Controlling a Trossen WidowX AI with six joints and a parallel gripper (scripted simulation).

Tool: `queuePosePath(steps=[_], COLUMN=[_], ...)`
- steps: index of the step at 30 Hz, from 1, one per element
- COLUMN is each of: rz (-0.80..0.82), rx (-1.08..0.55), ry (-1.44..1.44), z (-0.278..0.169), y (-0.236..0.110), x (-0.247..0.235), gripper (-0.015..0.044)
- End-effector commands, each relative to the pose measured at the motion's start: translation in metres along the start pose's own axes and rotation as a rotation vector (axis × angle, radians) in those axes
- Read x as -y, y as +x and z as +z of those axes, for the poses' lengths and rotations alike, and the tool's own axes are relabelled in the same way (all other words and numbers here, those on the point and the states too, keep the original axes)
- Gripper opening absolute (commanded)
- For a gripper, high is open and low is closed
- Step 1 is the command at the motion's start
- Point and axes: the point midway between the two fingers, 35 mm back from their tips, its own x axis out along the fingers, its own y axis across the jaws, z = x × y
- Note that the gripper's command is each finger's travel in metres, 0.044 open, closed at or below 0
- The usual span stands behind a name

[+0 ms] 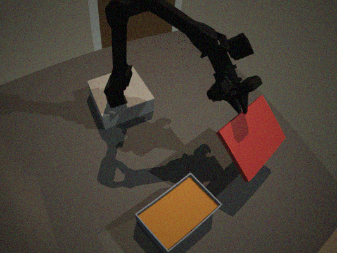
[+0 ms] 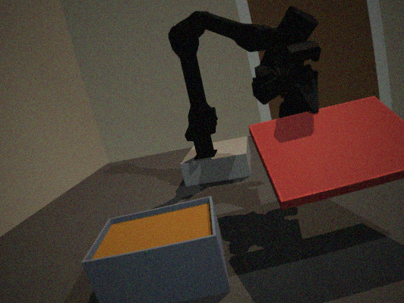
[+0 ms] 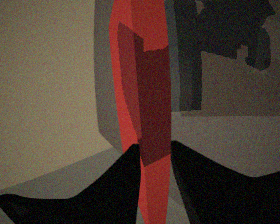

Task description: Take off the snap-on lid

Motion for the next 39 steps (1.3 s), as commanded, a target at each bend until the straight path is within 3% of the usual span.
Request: queuePosePath(steps=[1, 39], rz=[0.003, 0.003], rx=[0.007, 0.007], ry=[0.002, 0.002], z=[0.001, 0.002], y=[0.002, 0.022], x=[0.003, 0.027], gripper=[0.0, 0.0])
